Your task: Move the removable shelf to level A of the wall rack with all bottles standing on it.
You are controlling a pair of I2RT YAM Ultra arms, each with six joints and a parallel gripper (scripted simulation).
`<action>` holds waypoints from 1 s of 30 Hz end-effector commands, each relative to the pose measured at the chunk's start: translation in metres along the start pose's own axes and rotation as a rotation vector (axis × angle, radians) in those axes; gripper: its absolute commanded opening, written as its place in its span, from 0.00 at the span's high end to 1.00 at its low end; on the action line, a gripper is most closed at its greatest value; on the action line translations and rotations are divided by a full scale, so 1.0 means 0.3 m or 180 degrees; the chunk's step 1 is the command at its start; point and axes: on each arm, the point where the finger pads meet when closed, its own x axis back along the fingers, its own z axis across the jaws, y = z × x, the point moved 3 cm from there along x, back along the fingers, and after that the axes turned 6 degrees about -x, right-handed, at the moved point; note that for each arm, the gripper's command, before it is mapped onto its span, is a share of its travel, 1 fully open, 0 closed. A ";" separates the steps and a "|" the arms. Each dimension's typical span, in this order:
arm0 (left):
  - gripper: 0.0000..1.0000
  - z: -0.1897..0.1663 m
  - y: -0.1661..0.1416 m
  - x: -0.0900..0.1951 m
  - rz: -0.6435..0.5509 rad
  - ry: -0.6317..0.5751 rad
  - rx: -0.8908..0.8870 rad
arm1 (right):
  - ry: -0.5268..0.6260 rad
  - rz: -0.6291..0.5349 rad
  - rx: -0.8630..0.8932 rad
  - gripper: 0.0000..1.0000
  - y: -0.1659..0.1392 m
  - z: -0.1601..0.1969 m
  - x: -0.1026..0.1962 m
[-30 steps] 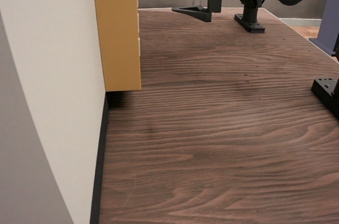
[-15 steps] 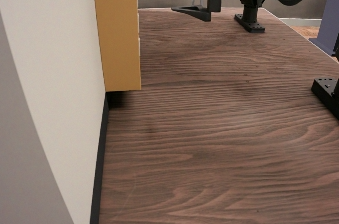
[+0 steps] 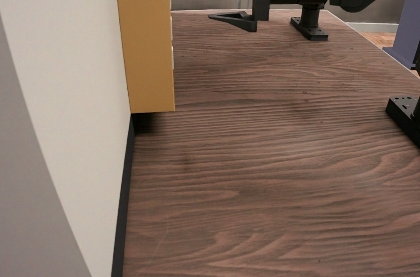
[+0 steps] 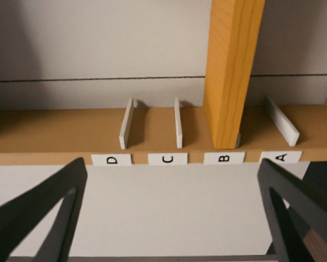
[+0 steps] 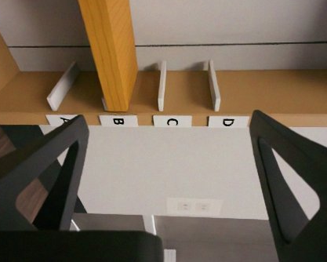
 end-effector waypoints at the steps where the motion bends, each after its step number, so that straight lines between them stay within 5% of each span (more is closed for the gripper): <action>1: 0.00 0.014 0.021 -0.008 -0.0006 0.0066 0.0026 | -0.0073 -0.0020 -0.0059 0.00 0.021 -0.007 -0.002; 30: 0.00 -0.065 0.074 -0.031 -0.0006 0.0066 0.0026 | -0.0073 -0.0020 -0.0059 0.00 0.059 0.081 -0.026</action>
